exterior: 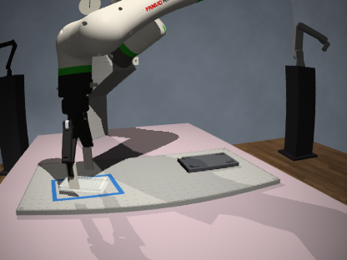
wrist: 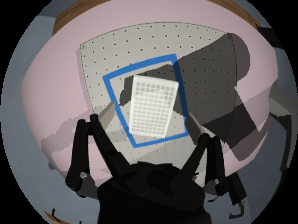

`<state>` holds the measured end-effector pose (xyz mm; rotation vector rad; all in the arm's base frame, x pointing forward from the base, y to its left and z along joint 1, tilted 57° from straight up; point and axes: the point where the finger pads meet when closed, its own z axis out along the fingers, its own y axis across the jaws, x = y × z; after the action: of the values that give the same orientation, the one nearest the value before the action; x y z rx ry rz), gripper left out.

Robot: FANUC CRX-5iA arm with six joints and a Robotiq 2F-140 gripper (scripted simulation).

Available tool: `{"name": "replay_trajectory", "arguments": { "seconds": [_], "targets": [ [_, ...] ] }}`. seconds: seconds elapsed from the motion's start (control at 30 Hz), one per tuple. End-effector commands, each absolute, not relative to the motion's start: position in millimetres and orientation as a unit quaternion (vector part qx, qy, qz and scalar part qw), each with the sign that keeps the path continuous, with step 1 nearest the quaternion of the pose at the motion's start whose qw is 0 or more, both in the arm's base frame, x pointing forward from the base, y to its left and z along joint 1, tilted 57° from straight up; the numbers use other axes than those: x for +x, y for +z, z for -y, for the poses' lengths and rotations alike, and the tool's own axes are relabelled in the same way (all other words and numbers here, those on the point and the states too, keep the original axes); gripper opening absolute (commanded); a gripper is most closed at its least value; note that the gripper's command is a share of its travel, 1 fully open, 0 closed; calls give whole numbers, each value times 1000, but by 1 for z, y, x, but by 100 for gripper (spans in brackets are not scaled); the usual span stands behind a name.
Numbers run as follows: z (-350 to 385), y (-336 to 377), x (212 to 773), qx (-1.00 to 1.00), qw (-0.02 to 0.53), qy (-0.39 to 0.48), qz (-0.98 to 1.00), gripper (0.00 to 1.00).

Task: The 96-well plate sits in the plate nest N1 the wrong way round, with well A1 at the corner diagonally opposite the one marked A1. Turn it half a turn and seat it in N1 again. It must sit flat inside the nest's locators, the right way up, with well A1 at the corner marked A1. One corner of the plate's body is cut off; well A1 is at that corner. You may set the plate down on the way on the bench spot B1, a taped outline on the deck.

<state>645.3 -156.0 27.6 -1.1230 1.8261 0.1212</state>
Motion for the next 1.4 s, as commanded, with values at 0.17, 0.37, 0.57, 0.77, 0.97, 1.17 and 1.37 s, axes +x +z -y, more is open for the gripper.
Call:
{"name": "replay_trajectory", "arguments": {
  "seconds": [0.17,0.37,0.57,0.77,0.97,1.17,1.37],
  "targets": [
    [153,24,650,-460,477,49,-748,100],
    [153,24,650,-460,477,49,-748,100],
    [153,24,650,-460,477,49,-748,0],
    [153,24,650,-460,477,49,-748,0],
    [153,24,650,-460,477,49,-748,0],
    [153,24,650,-460,477,49,-748,0],
    [153,24,650,-460,477,49,-748,0]
  ]
}}
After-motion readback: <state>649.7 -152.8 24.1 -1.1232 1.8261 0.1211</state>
